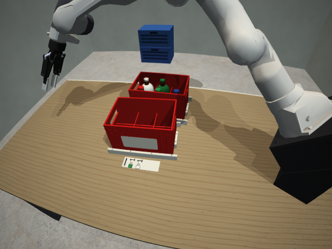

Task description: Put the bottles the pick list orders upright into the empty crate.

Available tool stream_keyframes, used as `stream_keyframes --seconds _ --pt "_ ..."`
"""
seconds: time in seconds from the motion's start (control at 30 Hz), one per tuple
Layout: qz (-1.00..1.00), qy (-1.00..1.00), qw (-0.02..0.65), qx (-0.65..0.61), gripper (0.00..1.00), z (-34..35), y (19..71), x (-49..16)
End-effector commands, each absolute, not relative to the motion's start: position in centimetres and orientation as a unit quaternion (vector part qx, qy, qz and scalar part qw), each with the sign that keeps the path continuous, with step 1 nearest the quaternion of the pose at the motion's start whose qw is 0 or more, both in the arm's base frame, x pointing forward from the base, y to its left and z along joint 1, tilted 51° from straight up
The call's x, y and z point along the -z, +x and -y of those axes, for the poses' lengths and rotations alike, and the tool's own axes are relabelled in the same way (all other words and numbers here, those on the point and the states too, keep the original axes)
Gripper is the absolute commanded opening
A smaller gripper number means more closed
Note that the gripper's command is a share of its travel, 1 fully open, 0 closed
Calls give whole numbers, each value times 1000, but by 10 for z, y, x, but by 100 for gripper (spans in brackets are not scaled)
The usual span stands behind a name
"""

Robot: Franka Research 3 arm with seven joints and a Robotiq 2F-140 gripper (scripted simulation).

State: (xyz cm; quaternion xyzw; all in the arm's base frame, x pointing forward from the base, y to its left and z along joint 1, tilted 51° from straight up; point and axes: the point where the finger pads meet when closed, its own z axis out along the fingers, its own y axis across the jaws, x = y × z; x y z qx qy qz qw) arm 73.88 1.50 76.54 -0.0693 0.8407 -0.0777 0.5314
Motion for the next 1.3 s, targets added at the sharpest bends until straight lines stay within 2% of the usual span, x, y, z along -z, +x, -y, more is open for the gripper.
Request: stream_keyframes --seconds 0.0,0.63,0.8,1.03,1.27 --pt "-846 -127 507 102 38 -27 739 -750" --pt "-852 -196 470 121 38 -80 740 -692" --pt "-850 -266 432 139 38 -97 738 -673" --pt "-850 -266 432 139 38 -114 735 -655" --pt "-841 -336 394 155 38 -137 730 -629"
